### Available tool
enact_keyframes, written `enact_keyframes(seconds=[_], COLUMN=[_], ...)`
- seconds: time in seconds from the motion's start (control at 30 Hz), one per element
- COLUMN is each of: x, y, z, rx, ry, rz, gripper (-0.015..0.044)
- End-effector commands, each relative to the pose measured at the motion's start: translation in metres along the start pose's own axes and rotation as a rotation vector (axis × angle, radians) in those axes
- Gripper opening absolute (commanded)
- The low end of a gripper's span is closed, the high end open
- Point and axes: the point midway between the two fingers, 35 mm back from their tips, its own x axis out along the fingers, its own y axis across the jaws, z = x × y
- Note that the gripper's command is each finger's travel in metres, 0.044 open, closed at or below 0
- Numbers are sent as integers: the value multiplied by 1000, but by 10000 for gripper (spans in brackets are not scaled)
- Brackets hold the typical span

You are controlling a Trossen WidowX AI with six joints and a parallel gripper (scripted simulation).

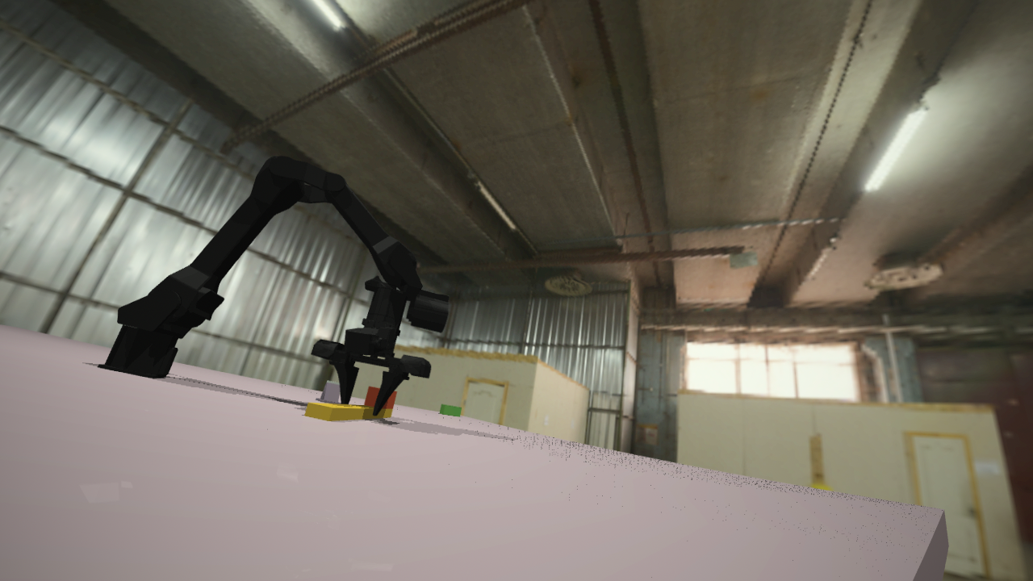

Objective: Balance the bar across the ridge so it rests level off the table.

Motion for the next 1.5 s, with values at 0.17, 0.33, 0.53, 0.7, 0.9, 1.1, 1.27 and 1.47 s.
enact_keyframes(seconds=[0.17, 0.33, 0.53, 0.7, 0.9, 1.1, 1.27, 1.47], x=[0, -2, -16, -29, -45, -60, -73, -89], y=[0, 0, 2, 3, 4, 3, 2, 0], z=[0, 0, -1, -1, -2, -2, -1, -1], rx=[0, 0, 1, 2, 2, 3, 4, 4], ry=[0, 0, 1, 1, 2, 3, 3, 4], rz=[1, 1, 0, 0, -1, -2, -2, -3], gripper=[124, 52, 0, 0, 0, 0, 0, 0])
